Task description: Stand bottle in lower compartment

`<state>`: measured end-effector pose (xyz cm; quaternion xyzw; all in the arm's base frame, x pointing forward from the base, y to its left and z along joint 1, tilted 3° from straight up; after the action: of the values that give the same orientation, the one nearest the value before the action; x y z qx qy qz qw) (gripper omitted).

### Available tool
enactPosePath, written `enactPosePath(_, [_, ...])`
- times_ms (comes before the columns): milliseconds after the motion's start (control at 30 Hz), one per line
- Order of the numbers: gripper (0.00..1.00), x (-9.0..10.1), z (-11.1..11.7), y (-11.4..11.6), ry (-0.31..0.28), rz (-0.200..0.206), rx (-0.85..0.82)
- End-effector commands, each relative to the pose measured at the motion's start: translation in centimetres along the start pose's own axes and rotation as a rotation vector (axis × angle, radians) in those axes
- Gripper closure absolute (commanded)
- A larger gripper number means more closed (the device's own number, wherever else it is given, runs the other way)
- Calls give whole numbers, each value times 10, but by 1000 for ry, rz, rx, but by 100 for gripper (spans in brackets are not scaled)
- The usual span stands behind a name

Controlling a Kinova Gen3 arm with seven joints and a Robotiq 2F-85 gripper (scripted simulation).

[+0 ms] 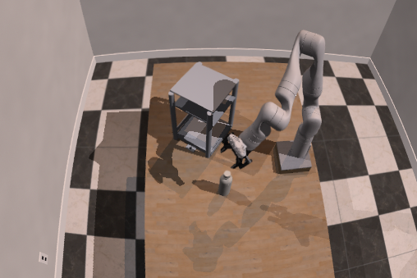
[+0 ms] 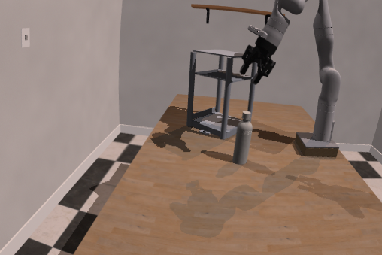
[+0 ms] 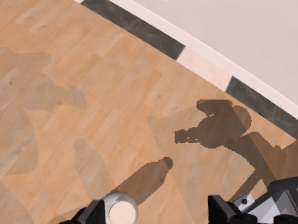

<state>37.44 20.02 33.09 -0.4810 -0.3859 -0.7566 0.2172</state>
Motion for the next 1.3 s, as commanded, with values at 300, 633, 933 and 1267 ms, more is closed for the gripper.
enactPosePath(300, [22, 2, -4, -10, 53, -112, -71])
enactPosePath(633, [22, -2, -6, -16, 91, -199, -146])
enactPosePath(933, [22, -5, -8, -22, 144, -306, -237])
enactPosePath(1267, [22, -9, -9, -27, 196, -412, -328])
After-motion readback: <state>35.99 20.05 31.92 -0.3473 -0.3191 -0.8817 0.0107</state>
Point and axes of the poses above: the point where the finger pads meet when closed, its own x axis back along the fingers, its own y axis across the jaws, z = x × y, the point moved 5 cm from there along x, back along the fingers, and after that the axes turned 15 degrees about x, right-handed, at the moved point
